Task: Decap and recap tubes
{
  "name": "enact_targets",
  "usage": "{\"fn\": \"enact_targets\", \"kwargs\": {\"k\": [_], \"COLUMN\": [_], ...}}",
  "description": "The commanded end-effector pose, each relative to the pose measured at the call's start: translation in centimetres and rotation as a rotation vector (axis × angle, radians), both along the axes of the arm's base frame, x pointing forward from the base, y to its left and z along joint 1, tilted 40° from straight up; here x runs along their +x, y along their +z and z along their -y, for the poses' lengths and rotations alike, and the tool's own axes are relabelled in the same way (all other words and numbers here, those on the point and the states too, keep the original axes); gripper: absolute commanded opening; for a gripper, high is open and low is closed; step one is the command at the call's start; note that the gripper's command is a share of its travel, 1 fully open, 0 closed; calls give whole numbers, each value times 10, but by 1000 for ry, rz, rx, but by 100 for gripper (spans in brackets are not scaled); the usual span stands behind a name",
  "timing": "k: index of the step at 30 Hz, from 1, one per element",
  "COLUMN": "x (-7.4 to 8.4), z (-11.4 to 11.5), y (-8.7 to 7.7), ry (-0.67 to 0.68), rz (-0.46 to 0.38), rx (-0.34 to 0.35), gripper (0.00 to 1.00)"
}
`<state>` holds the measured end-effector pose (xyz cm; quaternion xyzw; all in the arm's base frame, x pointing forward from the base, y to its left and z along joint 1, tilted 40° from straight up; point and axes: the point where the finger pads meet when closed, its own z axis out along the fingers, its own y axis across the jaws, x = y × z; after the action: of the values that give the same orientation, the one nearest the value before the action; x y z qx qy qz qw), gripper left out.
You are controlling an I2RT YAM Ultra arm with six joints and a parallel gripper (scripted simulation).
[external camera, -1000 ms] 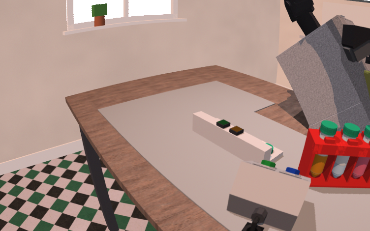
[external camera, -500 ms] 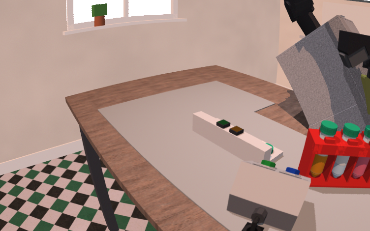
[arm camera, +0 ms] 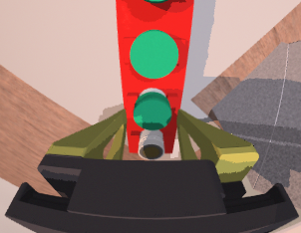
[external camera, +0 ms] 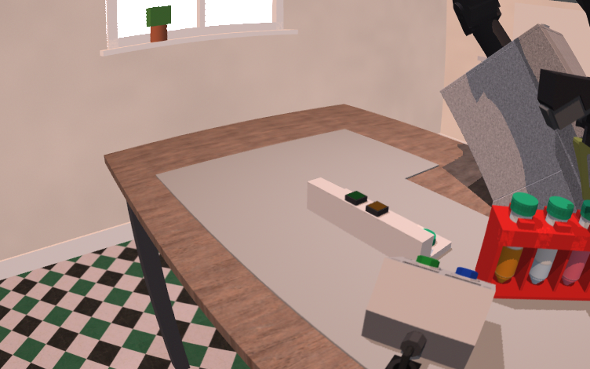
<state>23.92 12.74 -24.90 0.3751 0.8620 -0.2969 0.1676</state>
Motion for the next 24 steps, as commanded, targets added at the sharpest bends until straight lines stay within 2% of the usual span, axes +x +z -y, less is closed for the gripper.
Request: {"fn": "enact_targets", "kwargs": {"k": [1, 22, 23, 24], "x": [3, 4, 4, 4], "z": [-3, 4, 4, 4], "y": [2, -4, -4, -4], "ry": [10, 10, 10, 10], "rz": [10, 10, 10, 10], "rx": [2, 2, 2, 2], "gripper": [49, 49, 0, 0]}}
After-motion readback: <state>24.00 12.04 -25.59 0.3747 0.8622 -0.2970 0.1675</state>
